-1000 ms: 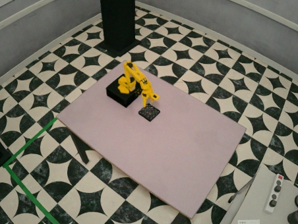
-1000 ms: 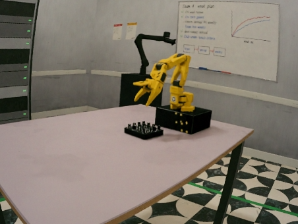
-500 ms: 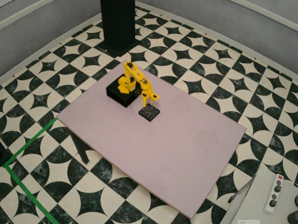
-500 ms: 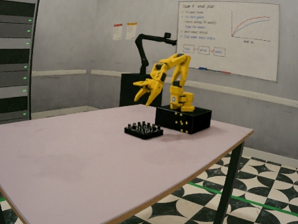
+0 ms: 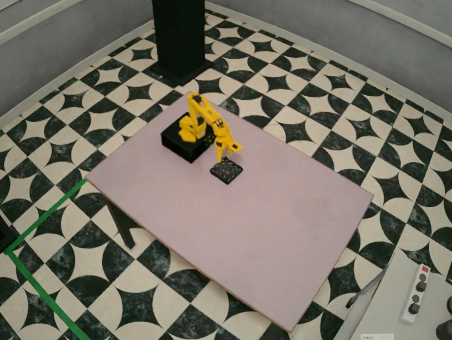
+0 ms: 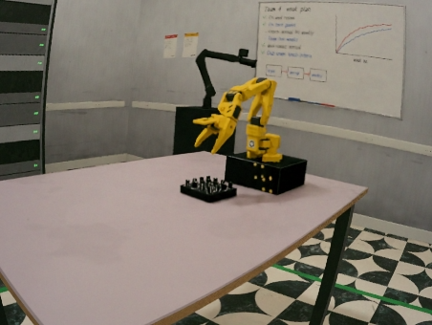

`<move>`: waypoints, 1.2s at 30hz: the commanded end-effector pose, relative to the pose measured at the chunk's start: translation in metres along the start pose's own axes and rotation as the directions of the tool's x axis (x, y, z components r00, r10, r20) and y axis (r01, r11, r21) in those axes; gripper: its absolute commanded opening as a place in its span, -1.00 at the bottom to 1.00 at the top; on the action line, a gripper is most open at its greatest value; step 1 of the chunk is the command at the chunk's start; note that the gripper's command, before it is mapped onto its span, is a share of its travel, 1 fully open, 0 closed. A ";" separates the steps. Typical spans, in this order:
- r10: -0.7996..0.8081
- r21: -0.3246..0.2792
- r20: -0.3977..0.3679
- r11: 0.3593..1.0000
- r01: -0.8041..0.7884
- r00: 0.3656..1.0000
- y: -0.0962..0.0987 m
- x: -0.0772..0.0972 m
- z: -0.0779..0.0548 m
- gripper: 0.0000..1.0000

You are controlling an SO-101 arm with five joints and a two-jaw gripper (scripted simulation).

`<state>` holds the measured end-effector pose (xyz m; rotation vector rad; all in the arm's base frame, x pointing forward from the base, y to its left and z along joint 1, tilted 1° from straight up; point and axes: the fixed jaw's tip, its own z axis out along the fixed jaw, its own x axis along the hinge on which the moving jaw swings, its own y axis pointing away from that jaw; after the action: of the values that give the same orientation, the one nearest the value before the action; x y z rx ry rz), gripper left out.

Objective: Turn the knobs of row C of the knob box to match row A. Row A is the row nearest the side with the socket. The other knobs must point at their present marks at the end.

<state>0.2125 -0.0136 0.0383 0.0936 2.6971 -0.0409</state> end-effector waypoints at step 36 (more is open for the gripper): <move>-0.003 -0.014 -0.421 1.000 -0.003 0.907 0.002 0.060 0.027 -0.20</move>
<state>0.1708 -0.0095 -0.0111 0.1085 3.1165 -0.0040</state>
